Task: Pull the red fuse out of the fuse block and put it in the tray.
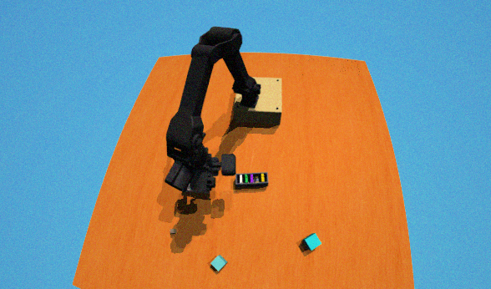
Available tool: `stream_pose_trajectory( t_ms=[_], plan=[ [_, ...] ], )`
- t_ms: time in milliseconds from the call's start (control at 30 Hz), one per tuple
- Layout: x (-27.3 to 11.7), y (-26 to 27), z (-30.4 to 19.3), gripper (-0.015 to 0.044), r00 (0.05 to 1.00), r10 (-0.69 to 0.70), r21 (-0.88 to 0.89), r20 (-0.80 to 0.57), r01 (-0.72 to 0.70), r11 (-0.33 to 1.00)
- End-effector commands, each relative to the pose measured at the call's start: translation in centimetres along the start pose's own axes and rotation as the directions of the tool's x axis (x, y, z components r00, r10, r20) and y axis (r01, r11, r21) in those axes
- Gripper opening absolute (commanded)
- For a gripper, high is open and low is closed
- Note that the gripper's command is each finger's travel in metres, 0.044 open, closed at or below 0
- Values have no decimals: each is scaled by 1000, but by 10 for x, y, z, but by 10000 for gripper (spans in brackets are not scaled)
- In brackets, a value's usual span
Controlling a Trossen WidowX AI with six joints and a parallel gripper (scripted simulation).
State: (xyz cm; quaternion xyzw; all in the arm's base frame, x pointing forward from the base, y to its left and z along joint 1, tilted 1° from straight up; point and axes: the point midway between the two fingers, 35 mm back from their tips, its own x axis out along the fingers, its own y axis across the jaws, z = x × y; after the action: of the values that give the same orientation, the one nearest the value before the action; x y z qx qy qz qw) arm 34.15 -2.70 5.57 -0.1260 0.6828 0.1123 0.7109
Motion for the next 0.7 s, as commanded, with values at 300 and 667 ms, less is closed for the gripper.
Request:
stream_pose_trajectory(
  t_ms=[300,667],
  plan=[
    [2,-72,-26,0,1000,1,-4,-6,-1,1000],
    [13,-76,-27,0,1000,1,-4,-6,-1,1000]
  ],
)
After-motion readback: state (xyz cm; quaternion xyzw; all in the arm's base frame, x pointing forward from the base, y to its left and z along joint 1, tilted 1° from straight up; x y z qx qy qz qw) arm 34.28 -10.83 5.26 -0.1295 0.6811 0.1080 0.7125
